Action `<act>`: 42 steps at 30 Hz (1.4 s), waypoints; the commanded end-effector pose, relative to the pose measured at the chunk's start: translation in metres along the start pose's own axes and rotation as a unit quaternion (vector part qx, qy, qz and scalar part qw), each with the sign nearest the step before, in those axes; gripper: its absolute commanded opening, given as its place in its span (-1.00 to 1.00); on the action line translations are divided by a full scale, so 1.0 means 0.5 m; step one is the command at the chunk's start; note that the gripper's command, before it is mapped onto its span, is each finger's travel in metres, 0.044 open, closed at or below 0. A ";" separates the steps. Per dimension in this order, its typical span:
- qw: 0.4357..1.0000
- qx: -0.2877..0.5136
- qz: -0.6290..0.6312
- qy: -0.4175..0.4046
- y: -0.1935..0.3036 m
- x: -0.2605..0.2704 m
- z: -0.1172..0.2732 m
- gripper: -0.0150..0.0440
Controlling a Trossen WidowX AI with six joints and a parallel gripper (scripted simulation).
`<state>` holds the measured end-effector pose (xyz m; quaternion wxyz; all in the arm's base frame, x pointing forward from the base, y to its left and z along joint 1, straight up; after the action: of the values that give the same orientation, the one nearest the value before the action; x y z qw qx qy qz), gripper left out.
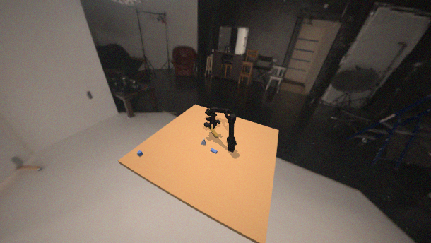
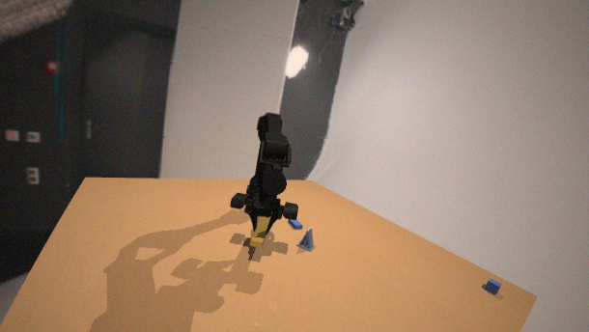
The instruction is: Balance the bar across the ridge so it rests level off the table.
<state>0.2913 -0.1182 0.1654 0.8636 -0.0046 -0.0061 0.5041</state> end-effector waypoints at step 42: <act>0.954 -0.008 0.300 -0.001 0.043 0.182 0.104 -0.49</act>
<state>0.3120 -0.0383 0.2172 0.6969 -0.0116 -0.0109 0.7170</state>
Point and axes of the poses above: the point midway between the two fingers, 35 mm back from their tips, its own z axis back along the fingers, its own x axis across the jaws, y = z × x, the point moved 5 cm from there along z, back along the fingers, and after that the axes turned 7 degrees about z, right-handed, at the moved point
